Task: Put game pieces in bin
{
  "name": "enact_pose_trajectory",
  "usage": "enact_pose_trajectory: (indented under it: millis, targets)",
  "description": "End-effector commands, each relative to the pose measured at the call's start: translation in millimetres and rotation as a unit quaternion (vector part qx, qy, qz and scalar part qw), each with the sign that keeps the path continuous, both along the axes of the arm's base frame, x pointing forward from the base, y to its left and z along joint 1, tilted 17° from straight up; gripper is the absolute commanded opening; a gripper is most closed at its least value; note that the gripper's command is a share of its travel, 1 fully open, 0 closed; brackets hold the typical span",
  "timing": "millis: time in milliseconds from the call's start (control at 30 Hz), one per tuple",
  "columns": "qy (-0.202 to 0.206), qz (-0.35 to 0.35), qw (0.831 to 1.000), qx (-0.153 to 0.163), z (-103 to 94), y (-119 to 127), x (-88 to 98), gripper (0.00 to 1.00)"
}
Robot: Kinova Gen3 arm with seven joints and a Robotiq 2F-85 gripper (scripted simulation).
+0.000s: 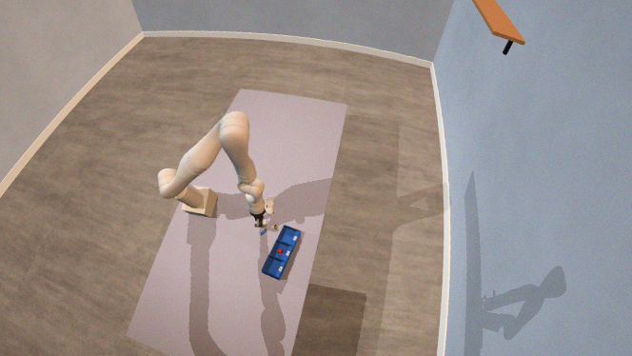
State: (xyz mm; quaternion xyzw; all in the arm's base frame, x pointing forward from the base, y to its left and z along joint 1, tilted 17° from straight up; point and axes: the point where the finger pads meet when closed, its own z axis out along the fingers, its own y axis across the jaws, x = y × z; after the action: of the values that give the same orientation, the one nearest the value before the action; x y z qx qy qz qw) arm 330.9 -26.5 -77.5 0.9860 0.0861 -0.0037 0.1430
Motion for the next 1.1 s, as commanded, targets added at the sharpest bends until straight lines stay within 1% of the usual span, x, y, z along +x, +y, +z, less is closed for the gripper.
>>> enact_pose_trajectory:
  millis: [0,500,533,1067]
  targets:
    - [0.003,0.003,1.0,-0.003,-5.3,-0.8,-2.8,0.41]
    - [0.003,0.003,1.0,-0.003,-5.5,-0.4,-2.5,0.41]
    - [0.003,0.003,1.0,-0.003,-5.5,-0.4,-2.5,0.21]
    - [0.003,0.003,1.0,-0.003,-5.4,-0.4,-2.5,0.21]
